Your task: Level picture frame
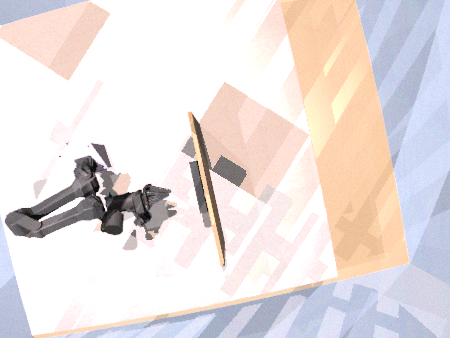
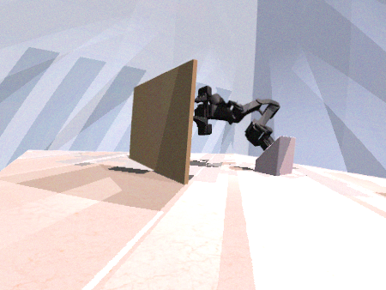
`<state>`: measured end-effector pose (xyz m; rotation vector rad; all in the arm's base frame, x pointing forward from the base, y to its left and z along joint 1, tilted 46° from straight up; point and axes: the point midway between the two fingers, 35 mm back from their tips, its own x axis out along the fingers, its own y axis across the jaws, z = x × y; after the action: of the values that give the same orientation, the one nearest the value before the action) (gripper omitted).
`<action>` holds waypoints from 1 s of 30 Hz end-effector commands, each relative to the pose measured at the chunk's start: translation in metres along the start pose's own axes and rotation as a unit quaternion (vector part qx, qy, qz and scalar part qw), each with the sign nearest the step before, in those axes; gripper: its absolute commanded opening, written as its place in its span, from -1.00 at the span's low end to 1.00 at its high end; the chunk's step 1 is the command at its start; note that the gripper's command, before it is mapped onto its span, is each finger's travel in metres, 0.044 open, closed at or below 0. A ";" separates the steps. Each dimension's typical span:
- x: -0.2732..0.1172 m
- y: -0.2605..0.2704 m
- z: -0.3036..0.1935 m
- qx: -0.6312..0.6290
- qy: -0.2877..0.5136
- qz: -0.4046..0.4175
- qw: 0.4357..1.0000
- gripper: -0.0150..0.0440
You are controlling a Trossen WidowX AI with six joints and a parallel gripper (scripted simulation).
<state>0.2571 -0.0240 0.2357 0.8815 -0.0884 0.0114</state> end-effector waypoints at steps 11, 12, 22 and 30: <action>-0.084 0.039 0.011 0.056 0.021 -0.023 0.998 0.39; -0.084 0.039 0.011 0.056 0.021 -0.023 0.998 0.39; -0.084 0.039 0.012 0.048 0.024 -0.020 0.998 0.39; -0.084 0.039 0.012 0.048 0.024 -0.020 0.998 0.39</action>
<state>0.1722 -0.0064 0.2640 0.9845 -0.0227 -0.0079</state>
